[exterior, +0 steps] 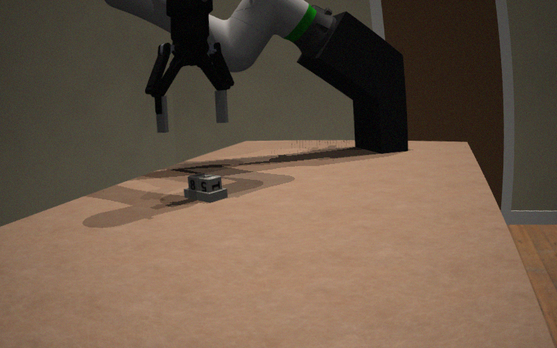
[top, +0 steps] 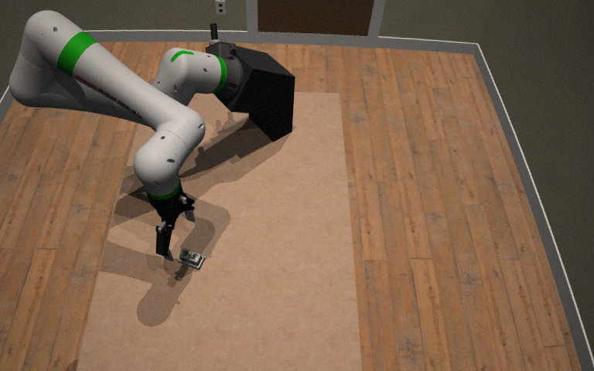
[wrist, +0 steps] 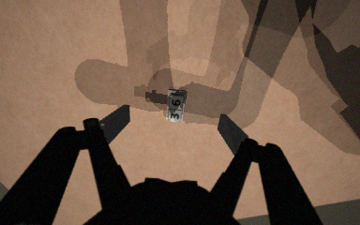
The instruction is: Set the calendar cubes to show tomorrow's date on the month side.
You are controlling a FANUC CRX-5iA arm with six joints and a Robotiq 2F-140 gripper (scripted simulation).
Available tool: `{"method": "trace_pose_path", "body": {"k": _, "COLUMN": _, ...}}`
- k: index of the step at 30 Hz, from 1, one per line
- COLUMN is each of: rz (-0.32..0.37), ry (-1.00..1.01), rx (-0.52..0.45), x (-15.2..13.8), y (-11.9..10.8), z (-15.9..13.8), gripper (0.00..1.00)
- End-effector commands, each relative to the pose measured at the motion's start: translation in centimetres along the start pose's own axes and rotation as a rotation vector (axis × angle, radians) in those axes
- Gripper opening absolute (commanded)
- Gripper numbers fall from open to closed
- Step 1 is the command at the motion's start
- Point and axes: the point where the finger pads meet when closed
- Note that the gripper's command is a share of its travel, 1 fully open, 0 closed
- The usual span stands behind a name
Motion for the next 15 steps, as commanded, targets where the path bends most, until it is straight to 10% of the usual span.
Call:
{"method": "trace_pose_path", "body": {"k": 1, "rz": 0.000, "ry": 0.000, "rx": 0.000, "x": 0.0, "y": 0.0, "z": 0.0, "gripper": 1.00}}
{"method": "trace_pose_path", "body": {"k": 15, "rz": 0.000, "ry": 0.000, "rx": 0.000, "x": 0.0, "y": -2.2, "z": 0.0, "gripper": 1.00}}
Point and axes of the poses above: the point where the finger pads meet when closed, its own y axis out along the fingers, its own x axis across the jaws, z = x × y, and after that the axes turned 14 degrees about y, right-handed
